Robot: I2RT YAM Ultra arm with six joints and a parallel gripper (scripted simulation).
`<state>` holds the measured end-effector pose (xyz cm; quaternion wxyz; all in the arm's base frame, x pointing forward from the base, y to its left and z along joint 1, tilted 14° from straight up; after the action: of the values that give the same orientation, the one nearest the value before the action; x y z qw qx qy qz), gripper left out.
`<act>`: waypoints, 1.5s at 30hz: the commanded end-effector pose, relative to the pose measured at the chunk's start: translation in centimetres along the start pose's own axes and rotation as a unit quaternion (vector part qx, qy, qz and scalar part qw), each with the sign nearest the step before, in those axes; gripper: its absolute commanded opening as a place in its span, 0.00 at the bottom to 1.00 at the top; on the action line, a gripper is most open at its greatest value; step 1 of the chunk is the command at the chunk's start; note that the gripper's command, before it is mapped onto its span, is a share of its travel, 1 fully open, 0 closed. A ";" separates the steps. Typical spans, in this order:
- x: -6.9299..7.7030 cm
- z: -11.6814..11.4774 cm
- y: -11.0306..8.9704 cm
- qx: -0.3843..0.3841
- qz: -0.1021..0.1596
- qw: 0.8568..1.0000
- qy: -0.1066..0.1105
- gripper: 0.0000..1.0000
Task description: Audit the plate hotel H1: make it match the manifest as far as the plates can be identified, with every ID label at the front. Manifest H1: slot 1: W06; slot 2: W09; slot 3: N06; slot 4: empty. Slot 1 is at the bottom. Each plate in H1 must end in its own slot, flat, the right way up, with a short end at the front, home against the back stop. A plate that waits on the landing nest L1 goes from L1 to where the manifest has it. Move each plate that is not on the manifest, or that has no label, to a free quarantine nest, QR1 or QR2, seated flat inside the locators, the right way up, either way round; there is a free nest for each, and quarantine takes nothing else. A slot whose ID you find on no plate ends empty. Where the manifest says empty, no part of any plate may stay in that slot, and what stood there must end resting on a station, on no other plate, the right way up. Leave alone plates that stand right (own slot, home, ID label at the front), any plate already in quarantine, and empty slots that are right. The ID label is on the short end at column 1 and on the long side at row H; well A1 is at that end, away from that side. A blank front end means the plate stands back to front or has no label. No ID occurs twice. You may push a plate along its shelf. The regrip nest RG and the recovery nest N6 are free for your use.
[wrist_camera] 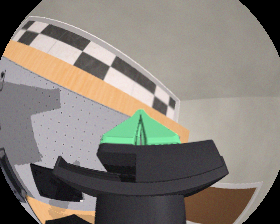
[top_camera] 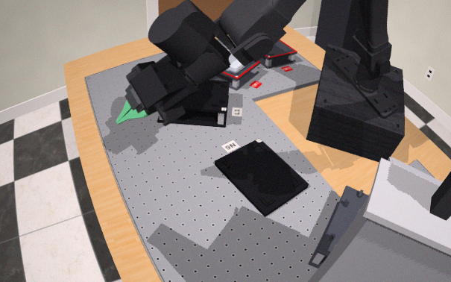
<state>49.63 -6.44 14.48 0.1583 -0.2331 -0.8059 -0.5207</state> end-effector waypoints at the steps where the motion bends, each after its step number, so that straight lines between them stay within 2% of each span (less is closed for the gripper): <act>1: 1.6 -0.9 0.9 -0.031 0.016 0.999 0.020 0.00; 3: 2.1 -0.8 0.6 -0.039 0.030 0.998 0.030 0.00; 4: 2.3 0.5 -1.3 -0.035 0.048 0.997 0.041 0.00; 8: 2.3 0.5 -1.3 -0.034 0.048 0.997 0.042 0.00; 9: 2.5 -0.5 0.1 -0.044 0.041 0.997 0.039 0.00; 14: 3.8 -0.4 -0.5 -0.068 0.077 0.993 0.063 0.00; 15: 4.0 -0.1 -1.2 -0.067 0.083 0.992 0.065 0.00; 18: 4.8 -0.2 -1.1 -0.083 0.102 0.988 0.078 0.00; 20: 5.3 1.1 -3.0 -0.078 0.121 0.986 0.088 0.00; 21: 5.5 0.0 -1.5 -0.089 0.112 0.986 0.084 0.00; 23: 6.0 0.0 -1.8 -0.098 0.127 0.983 0.093 0.00; 25: 6.0 0.0 -1.8 -0.098 0.127 0.983 0.093 0.00; 27: 6.4 0.2 -2.1 -0.111 0.149 0.977 0.104 0.00; 29: 7.0 0.3 -2.3 -0.113 0.152 0.976 0.107 0.00; 30: 7.4 1.4 -4.0 -0.110 0.171 0.972 0.116 0.00; 34: 8.3 0.5 -2.9 -0.130 0.178 0.968 0.119 0.00; 36: 8.9 1.6 -4.8 -0.127 0.197 0.964 0.127 0.00; 37: 9.1 0.6 -3.3 -0.137 0.188 0.965 0.124 0.00; 39: 9.6 0.7 -3.5 -0.147 0.203 0.959 0.131 0.00; 42: 9.9 0.8 -3.6 -0.147 0.203 0.959 0.131 0.00; 43: 10.2 0.8 -3.7 -0.153 0.213 0.955 0.136 0.00; 44: 9.9 1.1 -4.4 -0.160 0.234 0.948 0.143 0.00; 45: 10.6 0.9 -4.0 -0.164 0.231 0.949 0.143 0.00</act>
<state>39.15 -4.65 14.70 0.3456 -0.3533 -0.6228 -0.6065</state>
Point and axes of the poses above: the point where the finger pads meet when closed, its own x axis back along the fingers, its own z axis across the jaws, y = z × x, the point moved 4 cm from there along x, back along the fingers, and after that the axes turned 14 degrees about -x, right-handed, at the moved point
